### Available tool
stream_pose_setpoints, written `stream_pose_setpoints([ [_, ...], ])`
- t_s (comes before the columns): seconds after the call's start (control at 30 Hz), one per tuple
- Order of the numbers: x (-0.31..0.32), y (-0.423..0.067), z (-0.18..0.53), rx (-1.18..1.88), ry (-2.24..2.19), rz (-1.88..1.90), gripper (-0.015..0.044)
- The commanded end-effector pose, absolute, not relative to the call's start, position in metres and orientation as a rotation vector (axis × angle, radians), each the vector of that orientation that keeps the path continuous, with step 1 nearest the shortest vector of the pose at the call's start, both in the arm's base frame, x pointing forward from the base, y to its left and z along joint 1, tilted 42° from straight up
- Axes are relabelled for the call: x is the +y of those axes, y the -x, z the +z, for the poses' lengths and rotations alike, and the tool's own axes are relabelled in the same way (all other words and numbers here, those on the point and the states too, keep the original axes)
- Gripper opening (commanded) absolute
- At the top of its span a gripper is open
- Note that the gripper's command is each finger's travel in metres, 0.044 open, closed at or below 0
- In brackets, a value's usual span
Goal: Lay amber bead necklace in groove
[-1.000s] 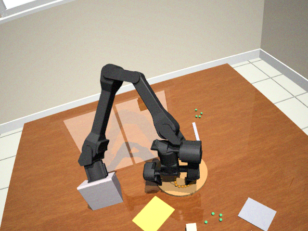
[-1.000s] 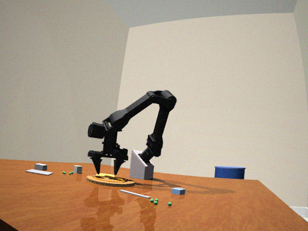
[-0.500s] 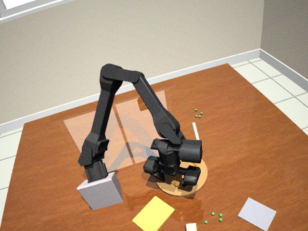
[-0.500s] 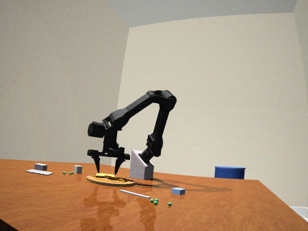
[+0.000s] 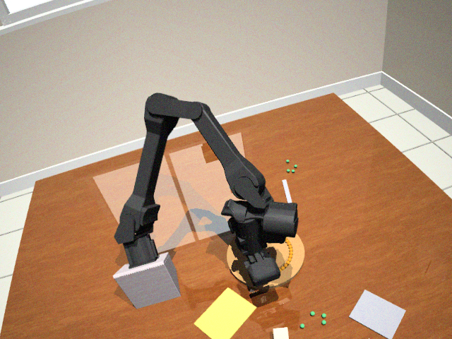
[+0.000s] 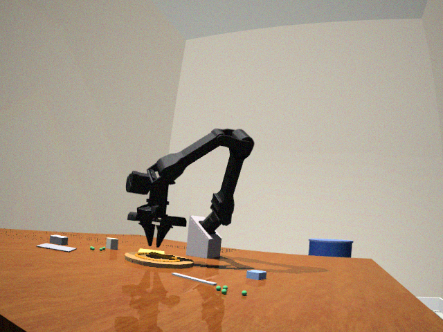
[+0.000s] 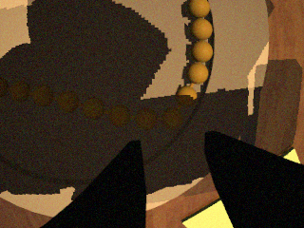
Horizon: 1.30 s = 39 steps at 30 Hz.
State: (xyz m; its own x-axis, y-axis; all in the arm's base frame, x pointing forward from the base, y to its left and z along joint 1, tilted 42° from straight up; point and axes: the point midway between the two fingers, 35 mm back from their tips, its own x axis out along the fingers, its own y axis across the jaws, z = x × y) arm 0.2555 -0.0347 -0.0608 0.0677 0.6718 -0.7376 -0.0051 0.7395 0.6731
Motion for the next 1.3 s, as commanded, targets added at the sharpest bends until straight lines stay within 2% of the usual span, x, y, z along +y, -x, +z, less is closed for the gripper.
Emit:
stream_pose_setpoints([
  [0.0, -0.045, -0.258, -0.052, 1.648, -1.254, -0.116, 0.012],
  [0.23, -0.048, -0.258, -0.049, 1.674, -1.512, -0.418, 0.012],
  [1.27, -0.04, -0.261, -0.059, 1.665, -1.512, -0.418, 0.012],
])
